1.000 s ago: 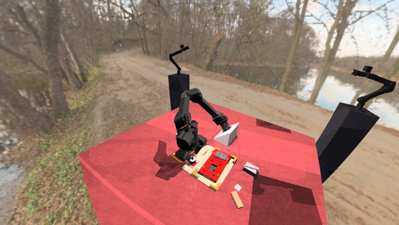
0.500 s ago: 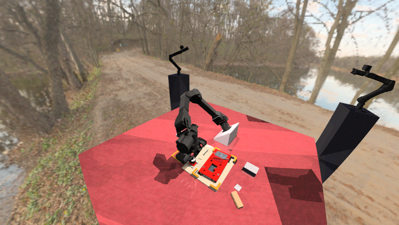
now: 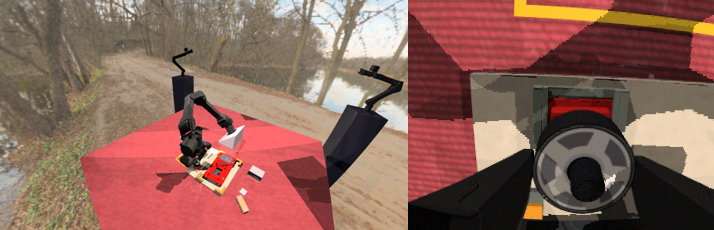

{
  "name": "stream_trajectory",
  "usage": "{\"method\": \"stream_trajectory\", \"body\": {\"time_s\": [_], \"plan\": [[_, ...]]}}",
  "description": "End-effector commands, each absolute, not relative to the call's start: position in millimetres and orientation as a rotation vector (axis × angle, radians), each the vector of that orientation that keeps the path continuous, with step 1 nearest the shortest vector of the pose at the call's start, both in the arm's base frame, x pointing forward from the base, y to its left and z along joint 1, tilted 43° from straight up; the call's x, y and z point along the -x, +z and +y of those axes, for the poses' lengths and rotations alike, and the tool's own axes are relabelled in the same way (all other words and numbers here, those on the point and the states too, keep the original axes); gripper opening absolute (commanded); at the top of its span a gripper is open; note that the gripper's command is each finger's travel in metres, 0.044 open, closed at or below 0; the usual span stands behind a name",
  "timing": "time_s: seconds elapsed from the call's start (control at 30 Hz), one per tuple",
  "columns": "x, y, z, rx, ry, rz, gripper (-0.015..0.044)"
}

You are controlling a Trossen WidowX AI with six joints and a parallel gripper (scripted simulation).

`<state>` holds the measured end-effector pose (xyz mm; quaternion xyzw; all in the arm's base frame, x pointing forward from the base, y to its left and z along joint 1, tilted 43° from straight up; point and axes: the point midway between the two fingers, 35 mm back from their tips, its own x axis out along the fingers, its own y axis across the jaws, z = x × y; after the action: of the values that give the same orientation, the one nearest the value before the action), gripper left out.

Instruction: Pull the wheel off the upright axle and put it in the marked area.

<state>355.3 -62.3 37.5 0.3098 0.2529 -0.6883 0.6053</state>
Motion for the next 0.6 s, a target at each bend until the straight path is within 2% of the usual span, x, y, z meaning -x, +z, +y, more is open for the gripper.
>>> {"method": "stream_trajectory", "body": {"time_s": [0.0,0.57], "plan": [[-355.7,38.8,-61.4,-0.722,-1.594,0.581,0.0],[-356.4,42.7,-57.5,-0.721,-1.593,0.581,0.0]]}}
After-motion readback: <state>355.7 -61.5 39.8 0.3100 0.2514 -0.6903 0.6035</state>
